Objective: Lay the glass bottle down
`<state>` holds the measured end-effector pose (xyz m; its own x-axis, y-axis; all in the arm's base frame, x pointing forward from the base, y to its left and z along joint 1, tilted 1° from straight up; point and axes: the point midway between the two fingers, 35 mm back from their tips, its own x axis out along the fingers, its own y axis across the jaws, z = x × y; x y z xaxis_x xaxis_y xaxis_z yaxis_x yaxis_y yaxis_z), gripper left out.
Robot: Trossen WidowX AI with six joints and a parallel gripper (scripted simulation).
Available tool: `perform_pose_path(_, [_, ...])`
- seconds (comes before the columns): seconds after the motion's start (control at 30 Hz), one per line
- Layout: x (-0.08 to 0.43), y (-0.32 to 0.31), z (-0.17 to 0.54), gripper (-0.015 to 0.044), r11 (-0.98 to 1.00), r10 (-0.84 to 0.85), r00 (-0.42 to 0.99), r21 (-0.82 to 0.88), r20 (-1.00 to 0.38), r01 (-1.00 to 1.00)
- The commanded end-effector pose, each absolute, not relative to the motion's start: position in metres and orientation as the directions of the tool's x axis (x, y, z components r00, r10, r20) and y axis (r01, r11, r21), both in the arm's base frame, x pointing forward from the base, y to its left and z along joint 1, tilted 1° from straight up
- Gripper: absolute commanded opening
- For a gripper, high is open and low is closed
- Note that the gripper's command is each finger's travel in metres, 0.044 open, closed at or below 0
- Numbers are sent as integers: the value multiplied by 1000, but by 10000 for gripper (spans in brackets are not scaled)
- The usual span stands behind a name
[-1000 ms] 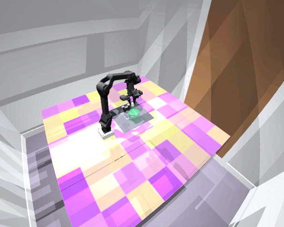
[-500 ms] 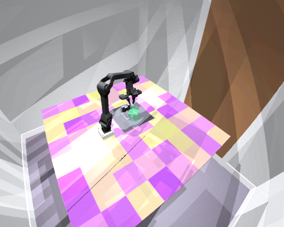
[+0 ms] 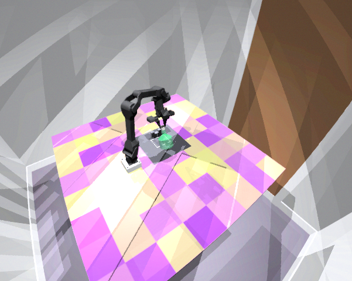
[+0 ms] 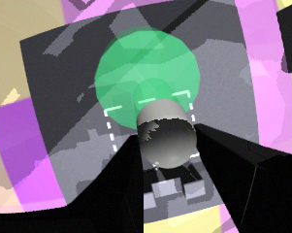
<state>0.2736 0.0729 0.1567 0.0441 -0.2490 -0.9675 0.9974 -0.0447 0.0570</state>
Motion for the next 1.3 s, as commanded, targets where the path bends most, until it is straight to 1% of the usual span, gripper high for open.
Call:
perform_pose_path(0.0, [274,82,156,127,-43,-237,44,55,-971,998])
perform_pose_path(1.27, [274,116,148,127,-53,-312,51,71,-949,996])
